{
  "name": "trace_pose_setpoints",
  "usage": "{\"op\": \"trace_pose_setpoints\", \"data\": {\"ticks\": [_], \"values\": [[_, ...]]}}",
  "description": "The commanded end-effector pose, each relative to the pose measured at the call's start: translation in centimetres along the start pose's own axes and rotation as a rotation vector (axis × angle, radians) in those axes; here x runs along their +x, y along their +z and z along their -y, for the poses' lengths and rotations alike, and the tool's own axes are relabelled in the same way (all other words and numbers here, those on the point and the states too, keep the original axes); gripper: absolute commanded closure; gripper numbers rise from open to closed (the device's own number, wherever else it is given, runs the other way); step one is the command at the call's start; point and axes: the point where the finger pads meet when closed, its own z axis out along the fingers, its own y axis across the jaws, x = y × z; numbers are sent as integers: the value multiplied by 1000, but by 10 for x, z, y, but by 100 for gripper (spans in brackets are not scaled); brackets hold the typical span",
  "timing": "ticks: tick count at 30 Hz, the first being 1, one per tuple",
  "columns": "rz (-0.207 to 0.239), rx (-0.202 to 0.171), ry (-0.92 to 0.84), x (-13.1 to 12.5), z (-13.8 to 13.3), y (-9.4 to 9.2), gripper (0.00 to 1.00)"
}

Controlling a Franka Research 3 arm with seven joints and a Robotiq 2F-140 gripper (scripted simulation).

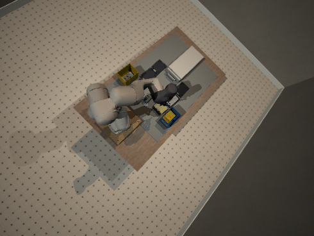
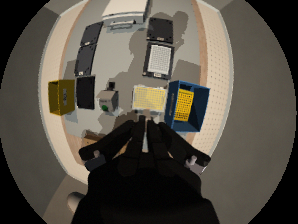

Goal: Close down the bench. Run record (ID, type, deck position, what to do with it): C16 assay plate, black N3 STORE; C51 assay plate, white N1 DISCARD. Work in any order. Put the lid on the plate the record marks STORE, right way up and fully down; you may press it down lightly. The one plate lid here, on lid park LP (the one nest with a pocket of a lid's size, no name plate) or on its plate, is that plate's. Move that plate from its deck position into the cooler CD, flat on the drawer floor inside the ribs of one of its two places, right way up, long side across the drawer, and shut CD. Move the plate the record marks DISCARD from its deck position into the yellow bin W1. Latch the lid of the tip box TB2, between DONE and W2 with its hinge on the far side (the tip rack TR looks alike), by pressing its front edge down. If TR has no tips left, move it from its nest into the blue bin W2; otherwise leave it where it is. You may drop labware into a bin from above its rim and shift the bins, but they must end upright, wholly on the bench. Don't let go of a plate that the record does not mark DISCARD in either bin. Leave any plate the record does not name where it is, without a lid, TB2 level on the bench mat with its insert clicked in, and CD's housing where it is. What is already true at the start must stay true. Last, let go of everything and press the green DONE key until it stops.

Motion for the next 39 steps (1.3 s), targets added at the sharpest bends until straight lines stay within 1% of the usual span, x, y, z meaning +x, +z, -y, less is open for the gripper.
{"op": "trace_pose_setpoints", "data": {"ticks": [1,16,18,33,35,39], "values": [[5,7,39,-2,8,0,100],[5,7,39,-9,68,-7,100],[5,7,39,-9,68,-7,100],[5,7,39,-15,127,-14,100],[5,7,39,-15,127,-14,100],[5,7,39,-17,143,-15,100]]}}
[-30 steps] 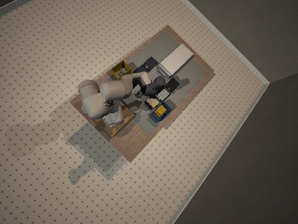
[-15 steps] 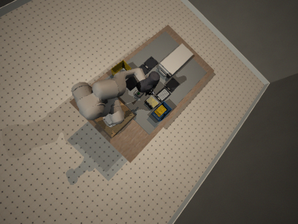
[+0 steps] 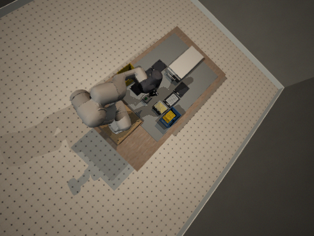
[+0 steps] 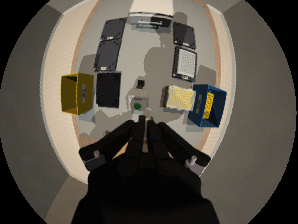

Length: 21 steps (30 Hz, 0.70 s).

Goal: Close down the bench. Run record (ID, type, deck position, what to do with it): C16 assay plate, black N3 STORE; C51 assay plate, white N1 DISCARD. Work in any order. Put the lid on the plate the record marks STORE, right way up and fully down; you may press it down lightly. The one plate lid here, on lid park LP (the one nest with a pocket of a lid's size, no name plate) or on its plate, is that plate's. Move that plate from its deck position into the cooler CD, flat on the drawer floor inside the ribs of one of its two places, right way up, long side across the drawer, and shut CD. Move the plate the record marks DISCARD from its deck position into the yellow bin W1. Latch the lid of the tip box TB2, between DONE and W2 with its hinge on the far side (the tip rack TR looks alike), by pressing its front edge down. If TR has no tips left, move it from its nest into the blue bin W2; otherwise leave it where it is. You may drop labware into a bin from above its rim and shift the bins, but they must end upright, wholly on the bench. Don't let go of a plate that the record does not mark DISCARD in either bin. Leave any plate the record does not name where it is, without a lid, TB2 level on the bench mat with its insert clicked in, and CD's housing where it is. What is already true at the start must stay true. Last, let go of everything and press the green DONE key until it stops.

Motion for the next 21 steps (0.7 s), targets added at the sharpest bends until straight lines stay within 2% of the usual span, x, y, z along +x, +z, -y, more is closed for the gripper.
{"op": "trace_pose_setpoints", "data": {"ticks": [1,6,21], "values": [[7,7,37,-4,15,-1,100],[7,7,37,-6,32,-3,100],[7,7,37,-6,32,-3,100]]}}
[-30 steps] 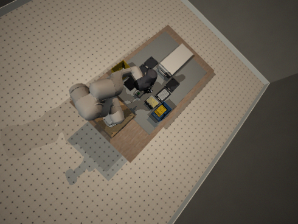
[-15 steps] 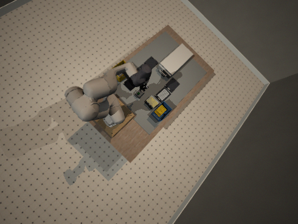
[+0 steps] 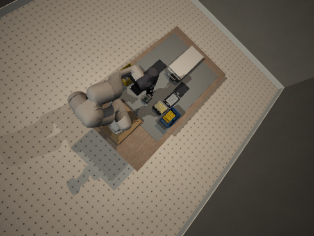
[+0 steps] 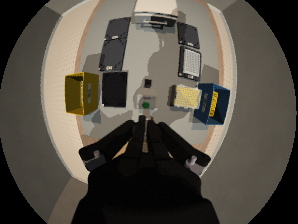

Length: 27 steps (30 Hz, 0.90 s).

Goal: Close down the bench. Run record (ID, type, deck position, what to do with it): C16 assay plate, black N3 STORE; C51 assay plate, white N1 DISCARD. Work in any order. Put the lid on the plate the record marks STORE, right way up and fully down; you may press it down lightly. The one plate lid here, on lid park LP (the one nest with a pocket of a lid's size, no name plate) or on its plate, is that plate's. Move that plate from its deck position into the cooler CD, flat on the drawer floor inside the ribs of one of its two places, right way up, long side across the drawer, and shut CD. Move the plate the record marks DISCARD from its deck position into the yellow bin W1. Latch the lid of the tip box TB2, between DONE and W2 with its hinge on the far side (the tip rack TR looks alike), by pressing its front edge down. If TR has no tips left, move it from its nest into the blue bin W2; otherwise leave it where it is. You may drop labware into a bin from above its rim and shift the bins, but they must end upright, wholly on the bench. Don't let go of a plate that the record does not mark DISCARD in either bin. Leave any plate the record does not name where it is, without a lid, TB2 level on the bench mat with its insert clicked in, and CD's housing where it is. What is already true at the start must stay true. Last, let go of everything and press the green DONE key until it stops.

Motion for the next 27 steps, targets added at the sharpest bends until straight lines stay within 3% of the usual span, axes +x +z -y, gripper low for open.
{"op": "trace_pose_setpoints", "data": {"ticks": [1,27], "values": [[2,1,14,-1,0,3,100],[2,1,14,-1,0,61,100]]}}
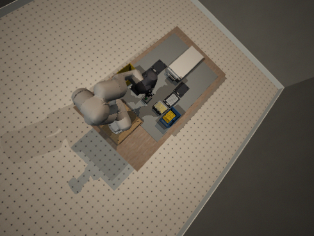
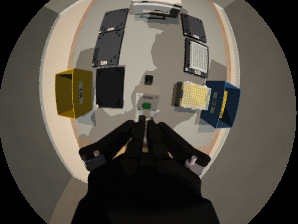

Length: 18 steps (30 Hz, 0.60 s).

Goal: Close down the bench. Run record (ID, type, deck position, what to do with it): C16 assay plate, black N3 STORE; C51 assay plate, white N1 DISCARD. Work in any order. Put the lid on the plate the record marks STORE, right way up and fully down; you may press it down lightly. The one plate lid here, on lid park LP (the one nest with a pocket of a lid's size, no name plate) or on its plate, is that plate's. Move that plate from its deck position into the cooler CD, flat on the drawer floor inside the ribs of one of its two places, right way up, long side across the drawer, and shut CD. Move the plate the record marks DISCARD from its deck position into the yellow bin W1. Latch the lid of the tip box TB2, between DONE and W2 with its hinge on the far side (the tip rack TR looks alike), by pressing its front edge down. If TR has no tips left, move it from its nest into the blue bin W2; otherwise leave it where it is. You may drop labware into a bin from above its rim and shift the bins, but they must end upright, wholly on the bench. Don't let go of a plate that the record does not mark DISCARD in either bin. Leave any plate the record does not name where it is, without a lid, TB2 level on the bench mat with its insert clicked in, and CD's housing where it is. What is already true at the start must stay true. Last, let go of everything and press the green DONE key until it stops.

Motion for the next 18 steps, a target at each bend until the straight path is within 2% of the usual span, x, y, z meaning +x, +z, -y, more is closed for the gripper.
{"op": "trace_pose_setpoints", "data": {"ticks": [1,11,18], "values": [[-20,-2,7,6,-1,5,100],[-20,-2,7,7,-1,31,100],[-20,-2,7,7,-1,31,100]]}}
